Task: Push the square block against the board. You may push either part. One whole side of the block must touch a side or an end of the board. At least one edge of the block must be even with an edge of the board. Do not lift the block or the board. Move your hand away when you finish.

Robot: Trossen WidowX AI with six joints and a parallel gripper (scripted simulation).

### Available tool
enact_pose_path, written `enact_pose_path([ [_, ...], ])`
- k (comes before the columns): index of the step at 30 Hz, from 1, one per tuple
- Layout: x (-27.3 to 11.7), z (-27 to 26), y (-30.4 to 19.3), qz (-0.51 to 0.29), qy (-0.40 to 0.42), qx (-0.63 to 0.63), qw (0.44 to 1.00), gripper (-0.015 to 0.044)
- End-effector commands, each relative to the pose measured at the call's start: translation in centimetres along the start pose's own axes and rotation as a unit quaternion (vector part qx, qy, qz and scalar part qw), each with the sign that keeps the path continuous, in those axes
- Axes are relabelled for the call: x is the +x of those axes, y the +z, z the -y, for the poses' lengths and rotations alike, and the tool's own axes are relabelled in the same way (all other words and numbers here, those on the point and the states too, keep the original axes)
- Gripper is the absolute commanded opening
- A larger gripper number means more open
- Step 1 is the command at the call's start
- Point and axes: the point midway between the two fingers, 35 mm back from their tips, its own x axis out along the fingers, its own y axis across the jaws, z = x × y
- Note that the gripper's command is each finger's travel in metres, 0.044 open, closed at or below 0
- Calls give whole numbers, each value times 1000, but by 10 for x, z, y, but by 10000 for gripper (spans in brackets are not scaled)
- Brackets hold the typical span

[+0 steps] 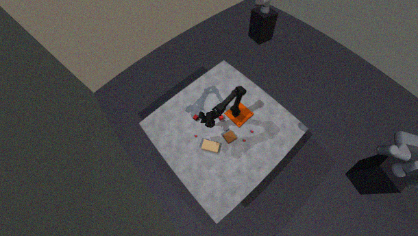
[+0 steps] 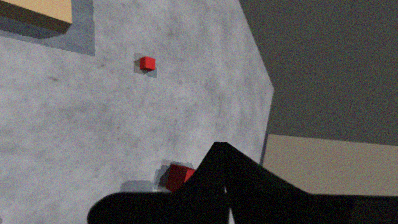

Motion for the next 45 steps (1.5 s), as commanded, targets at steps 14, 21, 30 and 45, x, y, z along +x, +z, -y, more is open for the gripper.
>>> enact_pose_path([
  [14, -51, -123, 46, 12, 215, 186, 959, 0],
  [21, -82, -168, 46, -38, 288, 248, 924, 0],
  [30, -126, -218, 30, -144, 348, 319, 870, 0],
  [45, -172, -256, -3, -282, 347, 378, 811, 0],
])
